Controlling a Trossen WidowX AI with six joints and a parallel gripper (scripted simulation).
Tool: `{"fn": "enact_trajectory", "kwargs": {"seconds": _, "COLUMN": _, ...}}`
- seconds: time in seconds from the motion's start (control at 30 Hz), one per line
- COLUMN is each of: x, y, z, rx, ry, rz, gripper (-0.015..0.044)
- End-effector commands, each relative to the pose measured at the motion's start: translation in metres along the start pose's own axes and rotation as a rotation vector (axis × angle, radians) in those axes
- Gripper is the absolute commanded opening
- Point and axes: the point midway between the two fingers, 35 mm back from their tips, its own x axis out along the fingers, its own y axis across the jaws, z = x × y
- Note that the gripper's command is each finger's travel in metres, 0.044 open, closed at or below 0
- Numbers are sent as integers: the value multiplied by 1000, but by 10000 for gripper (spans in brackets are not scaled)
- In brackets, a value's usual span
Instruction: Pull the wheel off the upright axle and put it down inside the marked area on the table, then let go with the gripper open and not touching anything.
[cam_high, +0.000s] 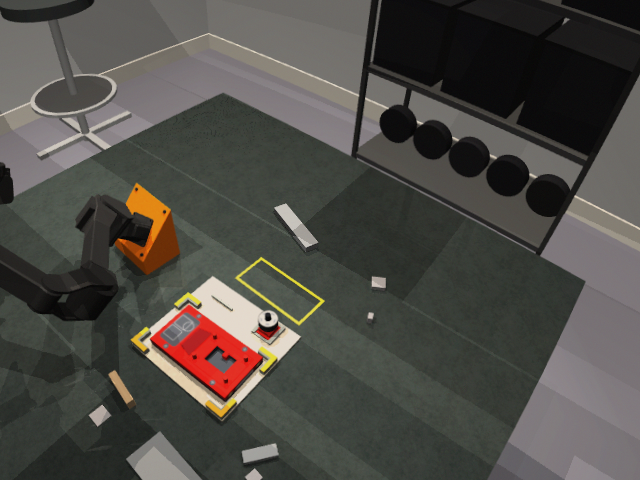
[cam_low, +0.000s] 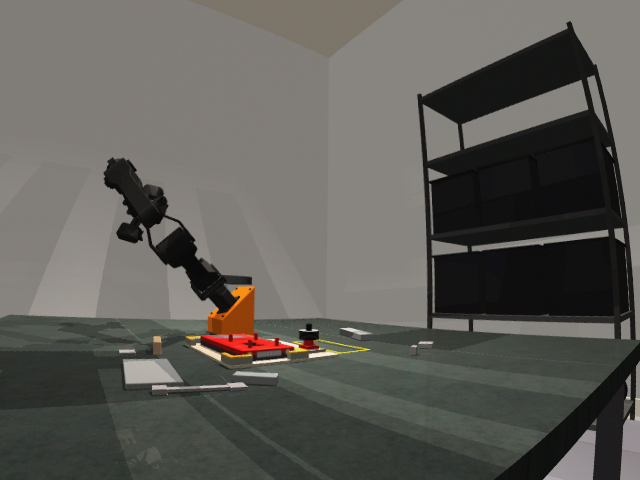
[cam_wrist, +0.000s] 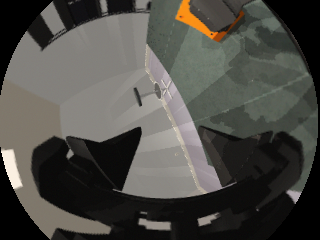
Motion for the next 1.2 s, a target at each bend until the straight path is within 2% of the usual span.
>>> {"fn": "enact_trajectory", "kwargs": {"seconds": 0.0, "x": 0, "y": 1, "z": 0, "rx": 1, "ry": -3, "rz": 2, "gripper": 374}}
{"fn": "enact_trajectory", "kwargs": {"seconds": 0.1, "x": 6, "y": 10, "z": 3, "rx": 18, "ry": -51, "rz": 36, "gripper": 300}}
{"fn": "enact_trajectory", "kwargs": {"seconds": 0.37, "x": 32, "y": 69, "z": 32, "rx": 131, "ry": -348, "rz": 211, "gripper": 300}}
{"fn": "enact_trajectory", "kwargs": {"seconds": 0.63, "x": 36, "y": 123, "z": 78, "rx": 278, "ry": -613, "rz": 319, "gripper": 300}}
{"fn": "enact_trajectory", "kwargs": {"seconds": 0.9, "x": 17, "y": 173, "z": 147, "rx": 493, "ry": -888, "rz": 399, "gripper": 300}}
{"fn": "enact_trajectory", "kwargs": {"seconds": 1.17, "x": -27, "y": 197, "z": 227, "rx": 715, "ry": -1119, "rz": 443, "gripper": 300}}
